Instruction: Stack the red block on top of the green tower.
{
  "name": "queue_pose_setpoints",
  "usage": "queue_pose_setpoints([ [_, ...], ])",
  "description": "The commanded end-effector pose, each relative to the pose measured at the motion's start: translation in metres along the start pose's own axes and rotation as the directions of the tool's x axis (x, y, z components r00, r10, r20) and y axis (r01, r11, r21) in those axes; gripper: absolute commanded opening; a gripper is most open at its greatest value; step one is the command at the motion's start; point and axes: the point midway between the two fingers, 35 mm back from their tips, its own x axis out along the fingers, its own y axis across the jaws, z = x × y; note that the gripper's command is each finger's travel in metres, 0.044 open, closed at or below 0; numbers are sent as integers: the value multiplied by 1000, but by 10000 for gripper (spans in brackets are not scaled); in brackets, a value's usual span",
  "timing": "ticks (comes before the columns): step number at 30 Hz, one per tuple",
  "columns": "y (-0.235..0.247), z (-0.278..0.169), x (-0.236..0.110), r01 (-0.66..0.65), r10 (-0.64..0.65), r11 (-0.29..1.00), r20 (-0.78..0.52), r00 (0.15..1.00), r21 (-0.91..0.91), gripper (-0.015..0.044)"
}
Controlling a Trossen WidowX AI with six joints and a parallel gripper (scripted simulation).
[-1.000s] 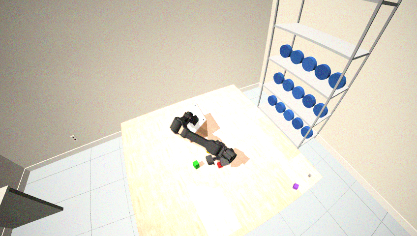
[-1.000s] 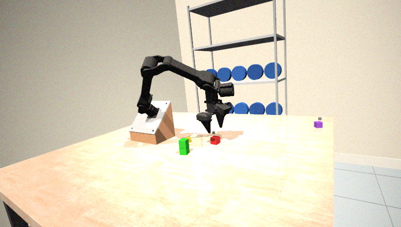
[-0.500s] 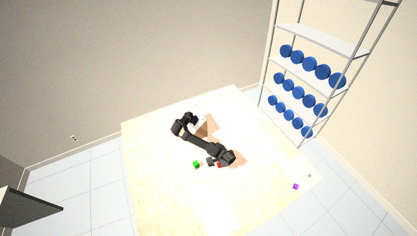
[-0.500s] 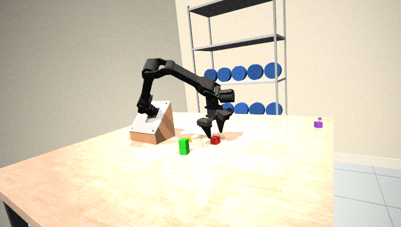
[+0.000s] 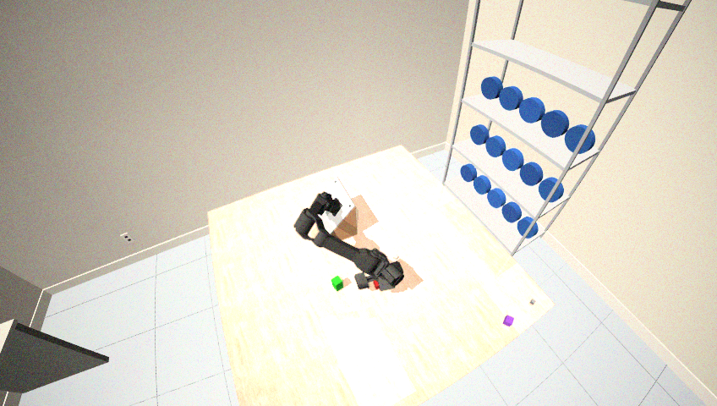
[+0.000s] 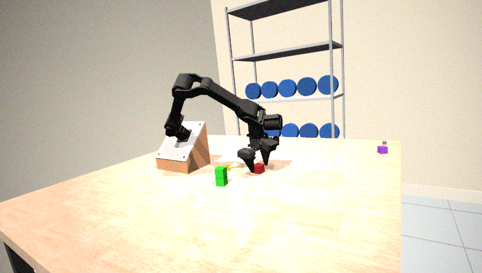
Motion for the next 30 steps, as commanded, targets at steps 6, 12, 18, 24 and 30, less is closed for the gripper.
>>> queue_pose_setpoints([
  [6,0,-4,8,6,-6,1000,-7,1000,-11,440],
  [12,0,-4,8,6,-6,1000,-7,1000,-11,440],
  [18,0,-4,7,6,-6,1000,-7,1000,-11,387],
  [24,0,-4,7,6,-6,1000,-7,1000,-11,230],
  [30,0,-4,7,6,-6,1000,-7,1000,-11,112],
])
